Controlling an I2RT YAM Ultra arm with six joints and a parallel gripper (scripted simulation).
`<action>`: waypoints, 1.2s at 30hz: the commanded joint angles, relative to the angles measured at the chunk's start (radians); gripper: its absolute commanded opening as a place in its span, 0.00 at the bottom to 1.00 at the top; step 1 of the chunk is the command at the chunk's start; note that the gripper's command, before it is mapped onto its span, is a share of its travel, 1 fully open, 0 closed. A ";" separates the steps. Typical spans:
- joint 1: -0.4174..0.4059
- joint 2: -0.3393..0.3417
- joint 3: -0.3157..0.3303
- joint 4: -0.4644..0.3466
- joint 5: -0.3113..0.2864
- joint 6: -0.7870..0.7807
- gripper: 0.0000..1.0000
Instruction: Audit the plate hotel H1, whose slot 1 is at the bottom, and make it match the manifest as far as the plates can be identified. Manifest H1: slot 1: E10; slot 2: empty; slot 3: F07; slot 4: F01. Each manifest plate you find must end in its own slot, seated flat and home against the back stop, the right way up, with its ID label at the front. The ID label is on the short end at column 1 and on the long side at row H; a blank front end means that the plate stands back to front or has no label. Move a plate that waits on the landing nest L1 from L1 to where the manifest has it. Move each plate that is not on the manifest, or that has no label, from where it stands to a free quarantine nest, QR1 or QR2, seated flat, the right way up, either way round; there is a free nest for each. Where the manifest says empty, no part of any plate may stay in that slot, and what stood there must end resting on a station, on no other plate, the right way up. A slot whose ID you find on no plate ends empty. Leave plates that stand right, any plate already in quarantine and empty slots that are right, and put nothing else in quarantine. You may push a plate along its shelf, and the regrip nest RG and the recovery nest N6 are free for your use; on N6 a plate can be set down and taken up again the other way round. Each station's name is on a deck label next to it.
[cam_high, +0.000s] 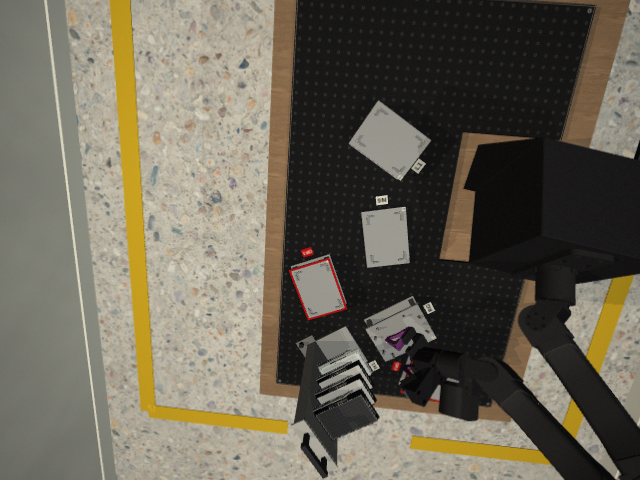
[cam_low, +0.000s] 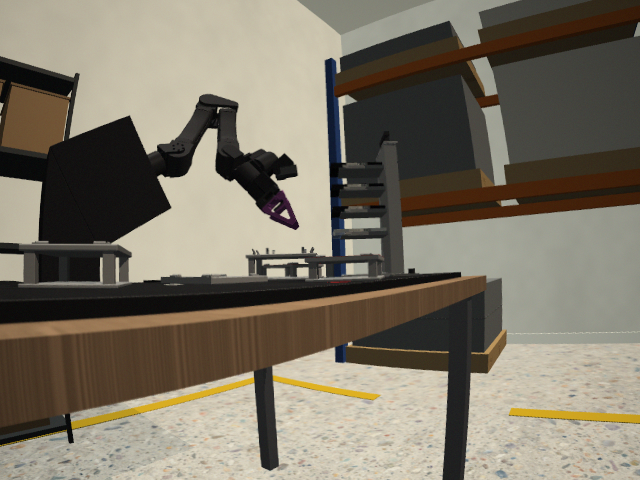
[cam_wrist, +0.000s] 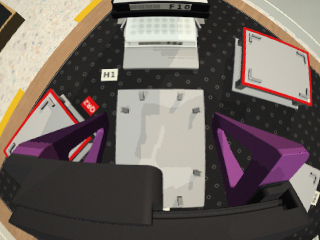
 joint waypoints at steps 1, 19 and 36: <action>0.011 0.022 0.000 0.060 0.042 -0.001 1.00; 0.063 0.168 0.024 0.181 0.094 -0.004 1.00; 0.031 0.233 0.114 0.157 0.063 -0.002 1.00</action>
